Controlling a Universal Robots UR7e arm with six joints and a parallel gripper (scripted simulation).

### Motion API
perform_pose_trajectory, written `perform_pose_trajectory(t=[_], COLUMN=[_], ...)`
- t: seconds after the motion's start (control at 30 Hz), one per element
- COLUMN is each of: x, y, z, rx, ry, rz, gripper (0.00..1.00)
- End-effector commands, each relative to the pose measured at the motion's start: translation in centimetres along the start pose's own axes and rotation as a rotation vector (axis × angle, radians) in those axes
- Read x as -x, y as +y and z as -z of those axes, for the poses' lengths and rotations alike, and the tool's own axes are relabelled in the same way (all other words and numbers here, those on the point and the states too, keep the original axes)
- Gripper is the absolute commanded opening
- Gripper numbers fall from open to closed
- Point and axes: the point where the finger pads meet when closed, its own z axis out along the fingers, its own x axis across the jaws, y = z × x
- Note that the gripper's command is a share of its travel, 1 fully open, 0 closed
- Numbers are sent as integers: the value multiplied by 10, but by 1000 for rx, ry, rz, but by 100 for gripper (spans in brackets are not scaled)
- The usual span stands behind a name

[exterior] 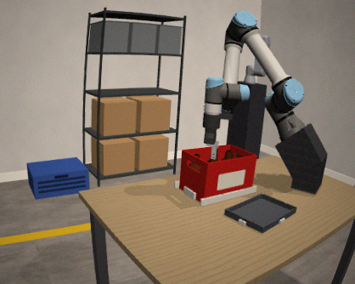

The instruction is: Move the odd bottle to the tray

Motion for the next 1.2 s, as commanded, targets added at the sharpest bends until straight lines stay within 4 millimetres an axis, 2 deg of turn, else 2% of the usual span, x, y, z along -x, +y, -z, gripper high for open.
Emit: perform_pose_trajectory(t=[0.0, 0.37, 0.6, 0.67, 1.17], x=[0, 0, 0, 0, 0], y=[0, 0, 0, 0, 0], z=[1, 10, 30, 30, 75], rx=[1, 1, 1, 1, 1], ry=[1, 1, 1, 1, 1], rz=[0, 0, 0, 0, 0], gripper=[100, 100, 100, 100, 100])
